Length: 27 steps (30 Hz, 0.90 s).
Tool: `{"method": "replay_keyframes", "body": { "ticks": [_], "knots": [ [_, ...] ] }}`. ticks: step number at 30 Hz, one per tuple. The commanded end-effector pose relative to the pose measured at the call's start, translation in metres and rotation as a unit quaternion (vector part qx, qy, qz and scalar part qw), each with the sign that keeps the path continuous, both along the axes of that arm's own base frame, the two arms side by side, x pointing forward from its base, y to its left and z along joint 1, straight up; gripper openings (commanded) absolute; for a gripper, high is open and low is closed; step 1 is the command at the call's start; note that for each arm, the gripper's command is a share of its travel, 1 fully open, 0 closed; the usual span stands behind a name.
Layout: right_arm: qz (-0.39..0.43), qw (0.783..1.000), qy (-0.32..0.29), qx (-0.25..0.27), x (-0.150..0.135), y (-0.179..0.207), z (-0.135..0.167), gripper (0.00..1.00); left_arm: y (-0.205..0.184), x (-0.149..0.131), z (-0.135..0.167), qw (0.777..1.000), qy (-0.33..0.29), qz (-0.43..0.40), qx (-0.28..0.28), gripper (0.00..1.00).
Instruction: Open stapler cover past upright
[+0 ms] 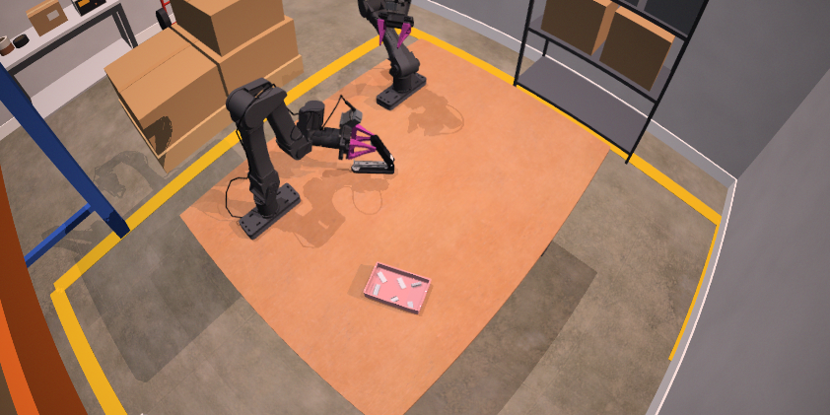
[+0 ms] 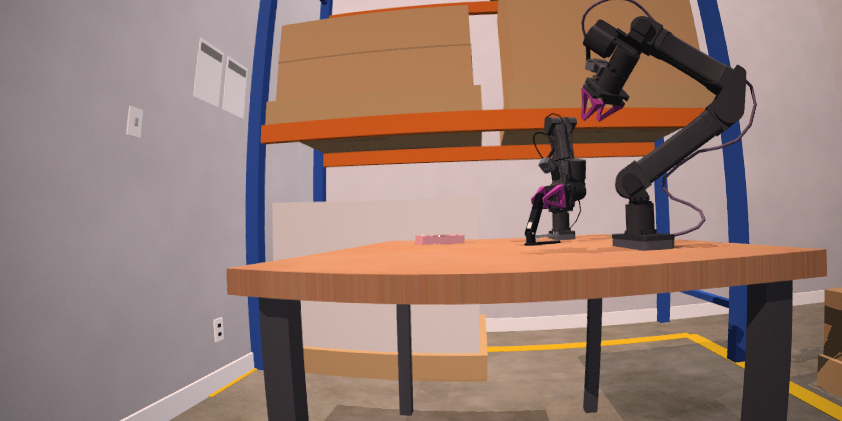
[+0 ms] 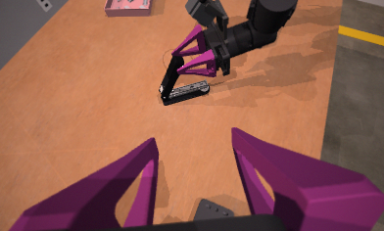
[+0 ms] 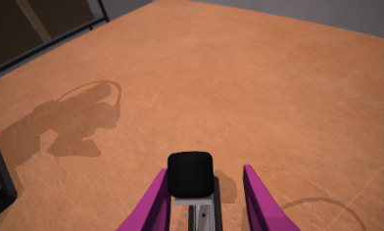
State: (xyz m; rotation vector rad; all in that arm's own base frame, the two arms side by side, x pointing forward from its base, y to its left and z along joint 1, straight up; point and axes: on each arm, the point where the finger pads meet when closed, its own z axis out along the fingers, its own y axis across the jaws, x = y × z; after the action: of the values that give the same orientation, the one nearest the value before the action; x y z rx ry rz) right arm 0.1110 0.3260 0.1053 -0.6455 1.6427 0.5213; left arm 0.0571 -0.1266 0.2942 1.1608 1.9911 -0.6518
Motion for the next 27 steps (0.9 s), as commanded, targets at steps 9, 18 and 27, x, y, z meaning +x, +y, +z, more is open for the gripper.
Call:
{"method": "replay_keyframes", "body": {
  "ticks": [9,18,27],
  "knots": [
    [0.001,1.000,0.000,0.024,0.0018,0.0121,0.0114,0.46,-0.0013,-0.0077,0.0086,1.000,-0.006,-0.008,-0.009,0.55],
    [0.001,1.000,0.000,0.022,0.0015,0.0080,0.0106,0.32,-0.0013,-0.0077,0.0086,1.000,-0.006,-0.008,-0.009,0.55],
    [-0.001,1.000,-0.001,0.021,0.0009,0.0061,0.0104,0.19,-0.0013,-0.0077,0.0086,1.000,-0.006,-0.008,-0.009,0.55]
  ]
}}
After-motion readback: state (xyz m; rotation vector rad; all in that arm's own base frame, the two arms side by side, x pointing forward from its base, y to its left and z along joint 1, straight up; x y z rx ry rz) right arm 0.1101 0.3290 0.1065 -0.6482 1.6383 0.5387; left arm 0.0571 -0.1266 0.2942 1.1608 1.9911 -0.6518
